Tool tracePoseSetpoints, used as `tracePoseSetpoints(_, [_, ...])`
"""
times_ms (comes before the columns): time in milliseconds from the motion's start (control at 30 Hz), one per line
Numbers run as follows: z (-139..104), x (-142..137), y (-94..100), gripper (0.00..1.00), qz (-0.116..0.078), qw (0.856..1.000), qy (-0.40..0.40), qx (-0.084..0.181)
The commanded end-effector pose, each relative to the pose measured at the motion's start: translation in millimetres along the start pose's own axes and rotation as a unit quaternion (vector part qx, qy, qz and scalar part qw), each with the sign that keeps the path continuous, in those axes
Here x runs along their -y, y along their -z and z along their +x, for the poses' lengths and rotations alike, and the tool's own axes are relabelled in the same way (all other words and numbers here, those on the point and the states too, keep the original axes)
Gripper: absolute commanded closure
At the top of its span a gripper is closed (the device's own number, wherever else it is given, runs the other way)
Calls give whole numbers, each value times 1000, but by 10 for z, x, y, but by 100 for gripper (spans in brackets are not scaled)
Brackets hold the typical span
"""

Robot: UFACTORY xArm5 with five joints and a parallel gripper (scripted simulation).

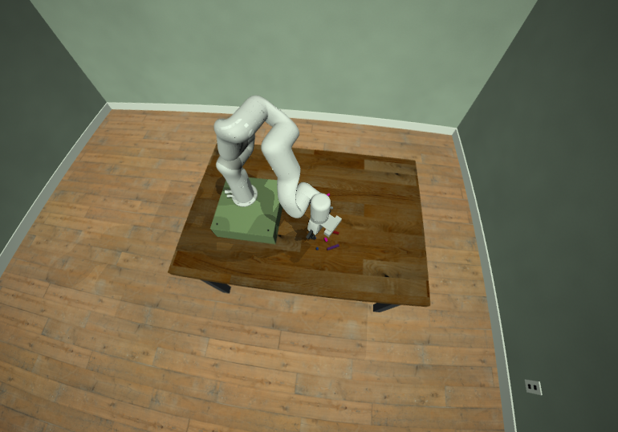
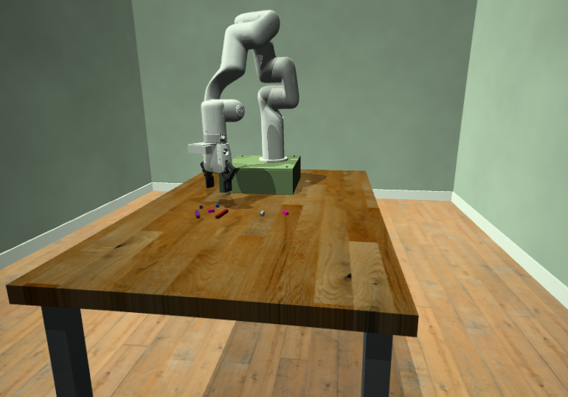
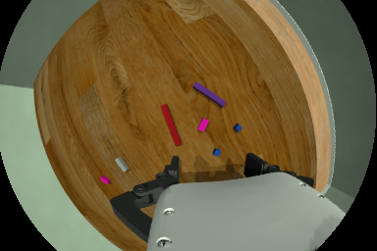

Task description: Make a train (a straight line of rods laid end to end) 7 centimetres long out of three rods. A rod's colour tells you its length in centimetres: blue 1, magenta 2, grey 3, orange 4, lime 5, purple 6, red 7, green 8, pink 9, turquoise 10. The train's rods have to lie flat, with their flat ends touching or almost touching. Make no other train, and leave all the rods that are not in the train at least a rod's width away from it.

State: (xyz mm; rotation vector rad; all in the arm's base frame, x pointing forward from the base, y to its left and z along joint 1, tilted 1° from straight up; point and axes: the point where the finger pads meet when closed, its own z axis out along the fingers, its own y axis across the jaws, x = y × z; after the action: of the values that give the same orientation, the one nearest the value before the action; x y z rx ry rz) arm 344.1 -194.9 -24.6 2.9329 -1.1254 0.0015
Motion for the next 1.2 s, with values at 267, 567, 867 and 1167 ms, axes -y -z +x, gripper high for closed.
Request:
tracePoseSetpoints(267, [-114, 240, 6, 0, 0, 967, 254, -1])
tracePoseSetpoints(567, [-210, 395, 3, 0, 0, 909, 417, 0])
tracePoseSetpoints(867, [-324, 559, 0, 0, 0, 811, 584, 0])
tracePoseSetpoints(1167, [-348, 591, -1, 0, 0, 788, 616, 1])
